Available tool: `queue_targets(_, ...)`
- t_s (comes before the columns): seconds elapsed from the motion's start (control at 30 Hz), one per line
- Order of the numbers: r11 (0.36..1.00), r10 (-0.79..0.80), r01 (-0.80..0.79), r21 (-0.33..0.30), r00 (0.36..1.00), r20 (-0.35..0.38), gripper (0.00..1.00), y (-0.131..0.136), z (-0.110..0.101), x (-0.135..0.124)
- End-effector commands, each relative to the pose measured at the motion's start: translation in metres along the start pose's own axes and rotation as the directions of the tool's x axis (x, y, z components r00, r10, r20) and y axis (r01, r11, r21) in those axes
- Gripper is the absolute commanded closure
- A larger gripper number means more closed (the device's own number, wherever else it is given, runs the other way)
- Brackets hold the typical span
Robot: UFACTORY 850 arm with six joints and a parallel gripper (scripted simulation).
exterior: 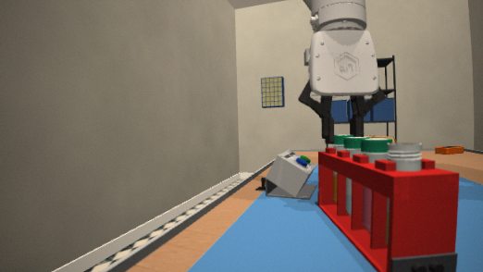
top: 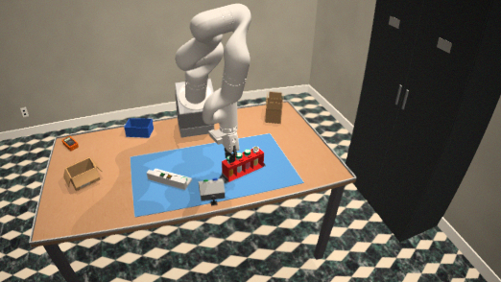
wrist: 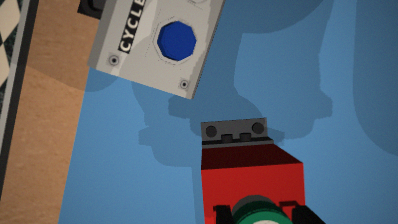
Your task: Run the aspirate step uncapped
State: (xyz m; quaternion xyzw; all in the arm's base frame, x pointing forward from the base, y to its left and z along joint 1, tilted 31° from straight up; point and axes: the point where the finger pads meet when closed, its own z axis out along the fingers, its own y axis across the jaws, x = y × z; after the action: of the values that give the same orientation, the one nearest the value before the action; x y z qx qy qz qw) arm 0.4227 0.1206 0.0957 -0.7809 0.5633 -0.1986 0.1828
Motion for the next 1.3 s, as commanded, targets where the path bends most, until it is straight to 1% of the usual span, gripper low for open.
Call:
queue_targets(0.0, 0.962, -0.274, 0.274, -0.019, 0.961, -0.027, 1.0, -0.0003, -0.0003, -0.0001)
queue_targets(0.03, 0.958, -0.288, 0.287, -0.02, 0.957, -0.028, 1.0, -0.0003, -0.0003, -0.0001)
queue_targets(0.13, 0.905, -0.426, 0.425, -0.024, 0.904, -0.025, 1.0, -0.0003, -0.0004, -0.0001)
queue_targets(0.2, 0.905, -0.426, 0.425, -0.024, 0.904, -0.025, 1.0, -0.0003, -0.0004, -0.0001)
queue_targets(0.37, 0.77, -0.638, 0.637, -0.029, 0.77, -0.018, 1.0, -0.0003, -0.0005, -0.0001)
queue_targets(0.4, 0.746, -0.666, 0.666, -0.029, 0.746, -0.016, 1.0, -0.0003, -0.0006, -0.0001)
queue_targets(0.43, 0.737, -0.676, 0.675, -0.03, 0.737, -0.017, 1.0, -0.0003, -0.0006, -0.0002)
queue_targets(0.5, 0.666, -0.746, 0.745, -0.032, 0.666, -0.014, 1.0, -0.0003, -0.0006, -0.0002)
queue_targets(0.53, 0.65, -0.759, 0.759, -0.032, 0.65, -0.013, 1.0, -0.0003, -0.0006, -0.0002)
queue_targets(0.87, 0.65, -0.759, 0.759, -0.032, 0.65, -0.013, 1.0, -0.0003, -0.0006, -0.0002)
queue_targets(0.9, 0.65, -0.759, 0.759, -0.032, 0.65, -0.013, 0.54, -0.0003, -0.0007, -0.0002)
queue_targets(1.23, 0.65, -0.759, 0.759, -0.032, 0.65, -0.013, 0.54, -0.0003, -0.0007, -0.0002)
queue_targets(1.27, 0.711, -0.703, 0.702, -0.031, 0.711, -0.016, 0.54, -0.0003, -0.0006, -0.0002)
